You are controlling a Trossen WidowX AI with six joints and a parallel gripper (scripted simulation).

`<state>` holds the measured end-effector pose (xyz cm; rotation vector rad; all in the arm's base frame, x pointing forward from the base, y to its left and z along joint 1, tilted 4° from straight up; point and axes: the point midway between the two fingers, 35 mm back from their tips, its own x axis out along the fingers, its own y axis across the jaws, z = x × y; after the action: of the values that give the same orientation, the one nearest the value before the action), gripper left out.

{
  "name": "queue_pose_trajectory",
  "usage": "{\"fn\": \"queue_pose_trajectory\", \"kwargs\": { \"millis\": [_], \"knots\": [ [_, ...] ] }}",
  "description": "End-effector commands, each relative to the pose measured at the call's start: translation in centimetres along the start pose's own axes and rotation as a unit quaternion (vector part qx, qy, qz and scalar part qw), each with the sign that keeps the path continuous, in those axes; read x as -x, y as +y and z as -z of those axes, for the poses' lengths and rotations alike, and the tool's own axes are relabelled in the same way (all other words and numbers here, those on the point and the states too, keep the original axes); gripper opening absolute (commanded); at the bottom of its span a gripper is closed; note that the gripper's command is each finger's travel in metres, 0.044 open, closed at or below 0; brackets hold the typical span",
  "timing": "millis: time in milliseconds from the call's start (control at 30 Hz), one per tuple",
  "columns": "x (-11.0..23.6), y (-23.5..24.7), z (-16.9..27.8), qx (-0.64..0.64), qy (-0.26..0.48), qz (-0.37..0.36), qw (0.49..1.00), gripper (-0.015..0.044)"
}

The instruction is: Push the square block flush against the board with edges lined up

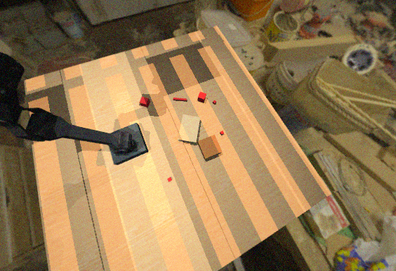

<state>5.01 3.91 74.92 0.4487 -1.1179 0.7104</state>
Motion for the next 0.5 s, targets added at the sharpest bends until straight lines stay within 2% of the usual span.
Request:
{"fn": "queue_pose_trajectory", "kwargs": {
  "millis": [0,233,467],
  "knots": [
    [0.0,0.0,0.0,0.000,0.000,0.000,1.000,0.0374],
    [0.2,-3.1,2.5,-0.022,0.029,0.020,0.999,0.0190],
    [0.7,-9.9,6.5,-0.040,0.070,0.105,0.991,0.0006]
  ]
}}
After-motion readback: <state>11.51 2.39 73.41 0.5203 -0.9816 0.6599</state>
